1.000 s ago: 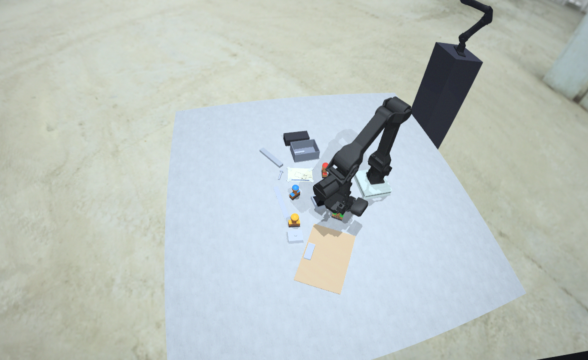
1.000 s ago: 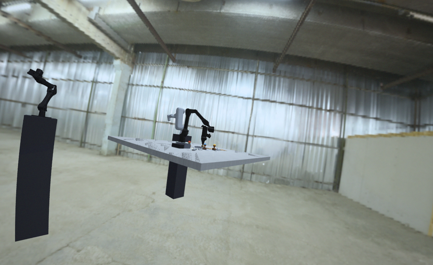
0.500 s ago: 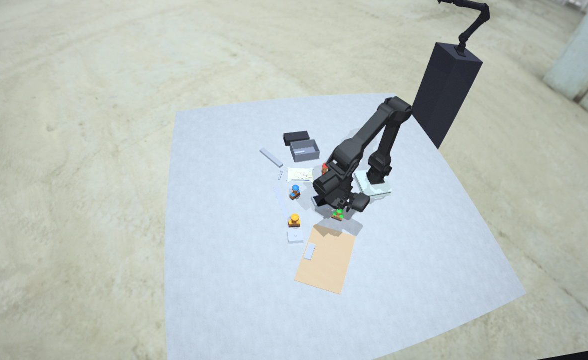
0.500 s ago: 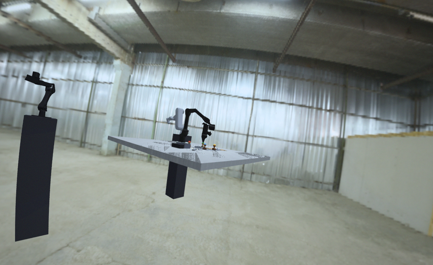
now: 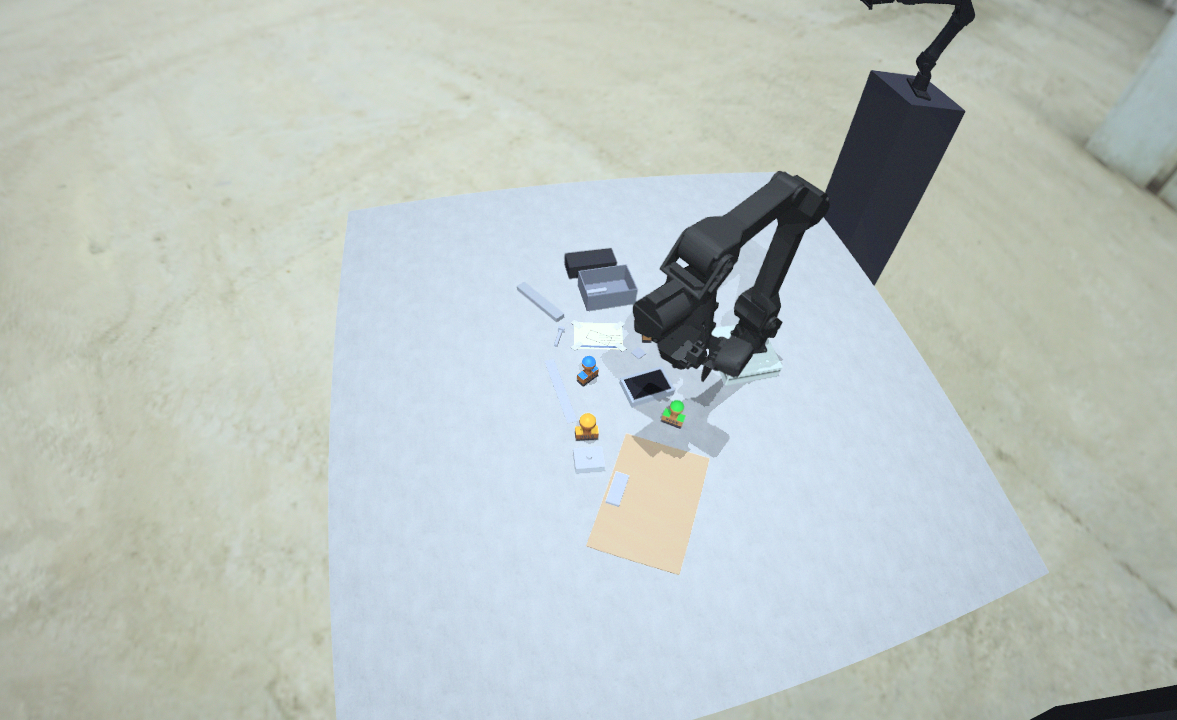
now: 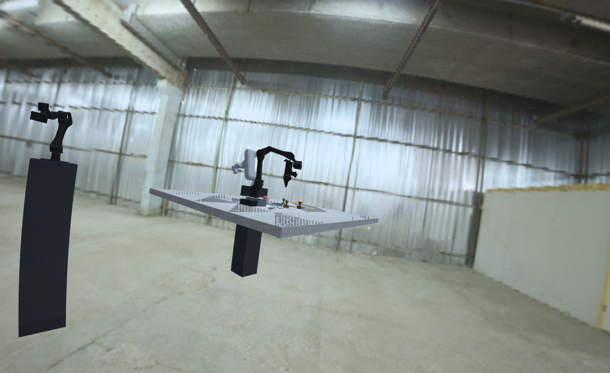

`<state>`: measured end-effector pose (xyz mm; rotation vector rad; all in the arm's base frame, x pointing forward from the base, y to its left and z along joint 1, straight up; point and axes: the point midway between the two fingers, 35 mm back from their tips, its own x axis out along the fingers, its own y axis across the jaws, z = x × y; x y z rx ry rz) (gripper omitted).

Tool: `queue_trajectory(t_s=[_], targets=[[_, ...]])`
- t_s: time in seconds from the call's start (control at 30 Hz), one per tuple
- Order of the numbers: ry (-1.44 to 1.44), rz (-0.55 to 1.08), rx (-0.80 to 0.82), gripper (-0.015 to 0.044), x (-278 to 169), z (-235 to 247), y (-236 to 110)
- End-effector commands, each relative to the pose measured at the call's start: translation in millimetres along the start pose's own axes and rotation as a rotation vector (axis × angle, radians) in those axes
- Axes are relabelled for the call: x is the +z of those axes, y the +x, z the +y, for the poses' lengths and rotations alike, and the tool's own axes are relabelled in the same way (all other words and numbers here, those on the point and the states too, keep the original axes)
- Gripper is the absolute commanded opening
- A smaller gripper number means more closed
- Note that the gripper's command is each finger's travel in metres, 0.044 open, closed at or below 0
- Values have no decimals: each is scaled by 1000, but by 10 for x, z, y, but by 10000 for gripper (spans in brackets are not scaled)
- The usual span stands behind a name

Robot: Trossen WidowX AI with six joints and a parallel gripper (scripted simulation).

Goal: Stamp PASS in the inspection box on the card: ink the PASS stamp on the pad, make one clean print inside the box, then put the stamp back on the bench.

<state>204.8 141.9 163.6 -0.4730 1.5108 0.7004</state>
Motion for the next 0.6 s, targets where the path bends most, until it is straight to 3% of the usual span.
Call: queue_trajectory(t_s=[0.0, 0.57], targets=[[6, 1, 4, 250, -1, 7, -6], [0, 0, 0, 250, 0, 1, -4]])
